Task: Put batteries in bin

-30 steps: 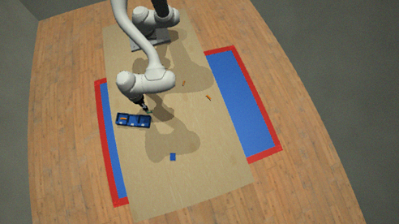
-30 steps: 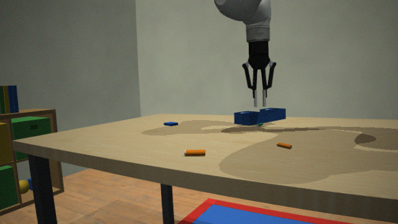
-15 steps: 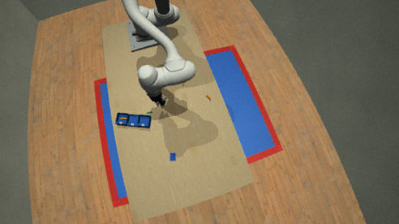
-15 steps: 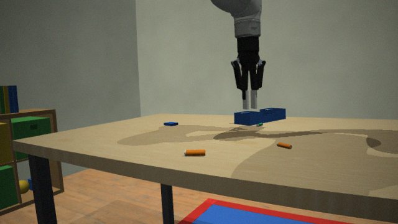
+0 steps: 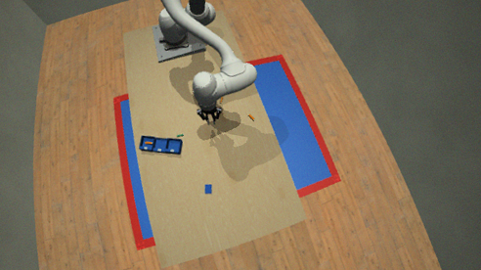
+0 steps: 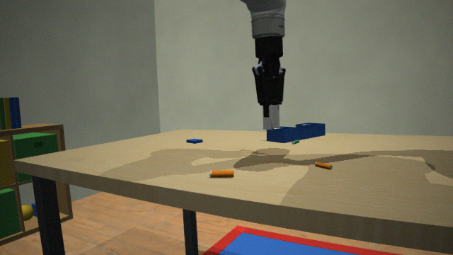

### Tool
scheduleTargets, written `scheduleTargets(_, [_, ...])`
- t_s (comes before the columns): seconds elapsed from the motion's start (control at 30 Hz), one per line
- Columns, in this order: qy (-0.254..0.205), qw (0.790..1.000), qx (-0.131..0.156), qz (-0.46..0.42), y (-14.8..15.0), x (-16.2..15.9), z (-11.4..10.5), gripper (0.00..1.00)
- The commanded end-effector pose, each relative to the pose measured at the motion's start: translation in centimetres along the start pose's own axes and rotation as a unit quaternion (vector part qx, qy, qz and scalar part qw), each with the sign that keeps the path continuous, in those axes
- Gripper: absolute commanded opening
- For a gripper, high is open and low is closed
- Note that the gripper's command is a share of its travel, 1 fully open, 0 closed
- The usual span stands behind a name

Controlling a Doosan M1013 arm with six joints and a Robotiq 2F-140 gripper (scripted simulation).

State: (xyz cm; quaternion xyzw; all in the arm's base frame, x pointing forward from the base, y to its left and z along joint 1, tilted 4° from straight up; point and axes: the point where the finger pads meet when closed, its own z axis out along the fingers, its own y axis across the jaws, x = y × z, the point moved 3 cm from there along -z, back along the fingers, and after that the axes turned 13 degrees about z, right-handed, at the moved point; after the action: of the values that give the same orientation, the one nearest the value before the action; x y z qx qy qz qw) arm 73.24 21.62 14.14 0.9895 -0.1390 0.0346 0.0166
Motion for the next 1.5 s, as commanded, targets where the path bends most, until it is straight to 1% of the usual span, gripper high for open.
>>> scheduleTargets(0.0, [0.000, 0.997, 0.001, -0.078, -3.6, -1.4, -0.2, 0.26])
scheduleTargets(0.23, [0.002, 0.982, 0.002, -0.187, -9.0, -3.7, -0.2, 0.26])
scheduleTargets(0.3, [0.002, 0.982, 0.002, -0.187, -9.0, -3.7, -0.2, 0.26])
scheduleTargets(0.33, [0.003, 0.974, 0.002, -0.227, -9.7, -4.0, -0.2, 0.26])
scheduleTargets(0.57, [0.002, 0.945, 0.002, -0.328, -15.1, -6.4, -0.3, 0.26])
scheduleTargets(0.8, [0.002, 0.943, 0.002, -0.332, -20.4, -8.7, -0.4, 0.26])
scheduleTargets(0.87, [0.002, 0.943, 0.002, -0.332, -20.4, -8.7, -0.4, 0.26])
scheduleTargets(1.03, [0.002, 0.943, 0.002, -0.332, -24.0, -10.3, -0.4, 0.26])
scheduleTargets(1.2, [0.002, 0.943, 0.002, -0.332, -24.6, -10.5, -0.4, 0.26])
scheduleTargets(1.47, [0.002, 0.943, 0.002, -0.332, -24.4, -10.4, -0.4, 0.26])
